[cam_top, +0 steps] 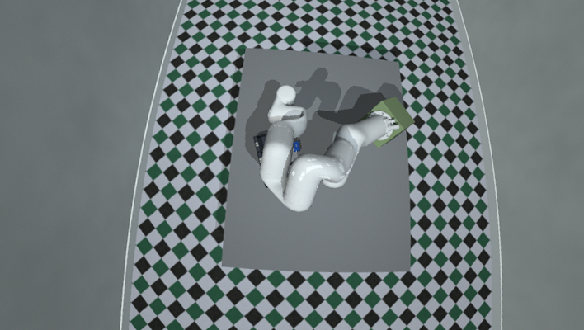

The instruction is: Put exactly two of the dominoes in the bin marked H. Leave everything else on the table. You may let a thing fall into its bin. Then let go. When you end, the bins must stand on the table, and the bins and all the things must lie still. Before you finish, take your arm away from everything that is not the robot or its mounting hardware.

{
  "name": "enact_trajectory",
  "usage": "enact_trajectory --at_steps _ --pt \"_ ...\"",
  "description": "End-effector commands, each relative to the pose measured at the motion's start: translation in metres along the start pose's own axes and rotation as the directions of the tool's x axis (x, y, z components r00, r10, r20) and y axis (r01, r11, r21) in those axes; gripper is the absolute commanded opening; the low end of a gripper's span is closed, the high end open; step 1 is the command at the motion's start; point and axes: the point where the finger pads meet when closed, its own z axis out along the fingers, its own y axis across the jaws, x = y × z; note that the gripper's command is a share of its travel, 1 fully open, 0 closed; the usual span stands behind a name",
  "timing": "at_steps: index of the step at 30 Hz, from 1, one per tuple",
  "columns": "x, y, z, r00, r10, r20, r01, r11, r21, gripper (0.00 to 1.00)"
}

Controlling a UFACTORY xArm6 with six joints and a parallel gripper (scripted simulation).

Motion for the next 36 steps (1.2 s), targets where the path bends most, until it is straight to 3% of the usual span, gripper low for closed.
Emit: enact_trajectory --at_steps 1,17,36 --pt "0.0 0.0 -0.002 1.0 0.0 0.001 0.0 1.0 0.0 0.0" --pt "0.0 0.0 -0.009 1.0 0.0 0.0 0.0 1.0 0.0 0.0" --pt "-0.095 -0.039 -0.009 1.0 0.0 0.001 0.0 1.0 0.001 0.0"
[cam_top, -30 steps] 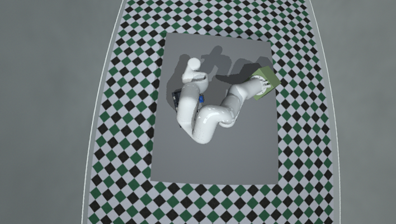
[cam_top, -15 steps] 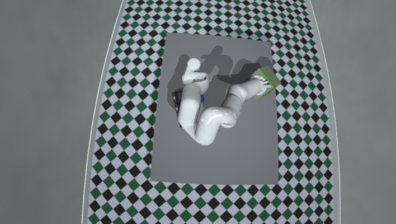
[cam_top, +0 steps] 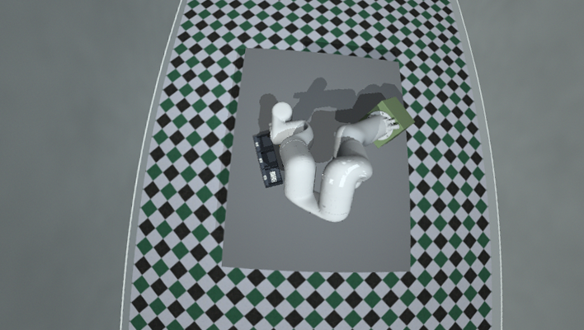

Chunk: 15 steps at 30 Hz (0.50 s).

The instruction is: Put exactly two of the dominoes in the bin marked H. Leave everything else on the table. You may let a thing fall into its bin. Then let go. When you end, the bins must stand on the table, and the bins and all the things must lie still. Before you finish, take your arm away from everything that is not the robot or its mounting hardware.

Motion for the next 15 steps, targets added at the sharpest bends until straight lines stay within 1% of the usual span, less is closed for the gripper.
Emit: enact_trajectory --at_steps 1,4,6,14,15 --pt "-0.026 -0.011 -0.001 1.0 0.001 -0.013 -0.001 1.0 -0.007 0.0" --pt "-0.043 -0.018 -0.001 1.0 0.001 -0.013 -0.001 1.0 -0.007 0.0" --pt "-0.043 -0.018 -0.001 1.0 0.001 -0.013 -0.001 1.0 -0.007 0.0" --pt "-0.087 -0.036 0.0 1.0 0.001 -0.013 -0.002 1.0 -0.007 0.0" --pt "-0.087 -0.036 0.0 1.0 0.001 -0.013 -0.002 1.0 -0.007 0.0"
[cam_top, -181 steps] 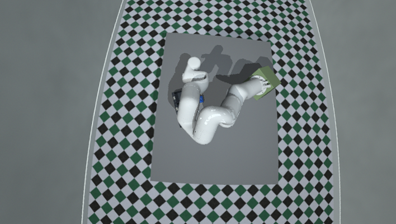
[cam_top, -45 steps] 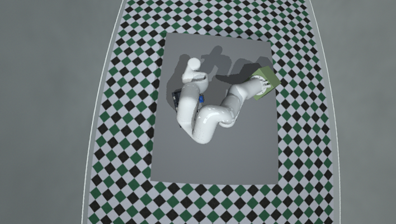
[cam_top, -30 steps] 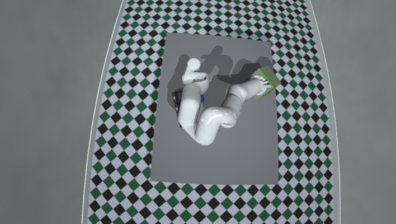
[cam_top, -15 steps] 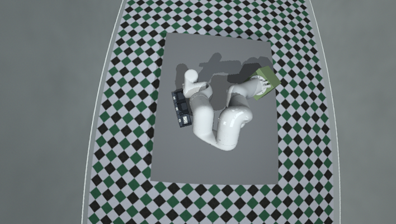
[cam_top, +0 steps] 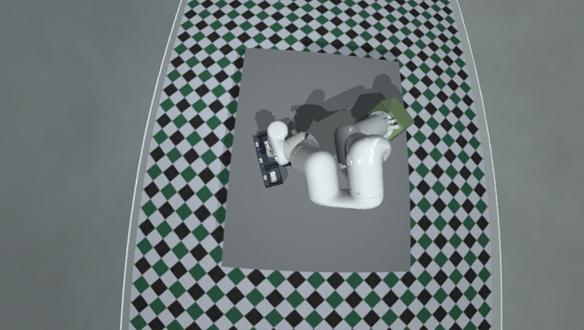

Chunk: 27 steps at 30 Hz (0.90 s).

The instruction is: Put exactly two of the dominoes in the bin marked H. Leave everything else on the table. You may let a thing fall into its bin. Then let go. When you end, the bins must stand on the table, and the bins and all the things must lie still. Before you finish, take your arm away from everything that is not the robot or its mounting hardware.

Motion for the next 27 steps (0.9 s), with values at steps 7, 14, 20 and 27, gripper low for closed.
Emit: enact_trajectory --at_steps 7,14,20,27 --pt "-0.043 -0.017 0.001 0.997 -0.072 -0.018 0.072 0.997 -0.012 0.0" --pt "-0.076 -0.031 0.001 0.997 -0.072 -0.017 0.072 0.997 -0.012 0.0" --pt "-0.094 -0.038 0.002 0.997 -0.072 -0.017 0.072 0.997 -0.012 0.0" --pt "-0.093 -0.038 0.002 0.997 -0.072 -0.017 0.072 0.997 -0.012 0.0"
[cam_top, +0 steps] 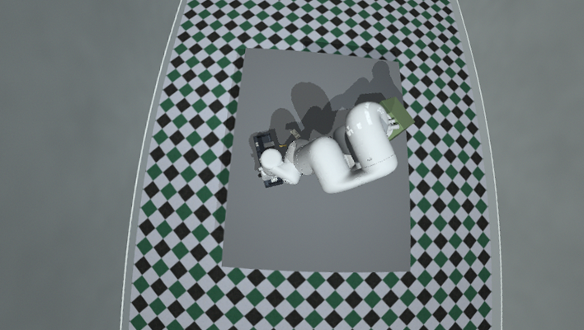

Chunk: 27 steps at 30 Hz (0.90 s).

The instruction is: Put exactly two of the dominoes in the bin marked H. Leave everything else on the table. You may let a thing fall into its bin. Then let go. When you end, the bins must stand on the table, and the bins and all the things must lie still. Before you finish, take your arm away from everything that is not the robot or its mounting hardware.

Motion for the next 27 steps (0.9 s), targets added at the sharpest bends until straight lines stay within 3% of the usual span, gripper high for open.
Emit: enact_trajectory --at_steps 1,8,27 --pt "0.001 -0.001 -0.001 1.0 0.001 -0.008 -0.001 1.0 -0.002 0.0" --pt "0.003 0.0 -0.001 1.0 0.001 -0.008 -0.001 1.0 -0.002 0.0" --pt "0.004 0.001 0.033 1.0 0.001 -0.008 -0.001 1.0 -0.002 0.0"
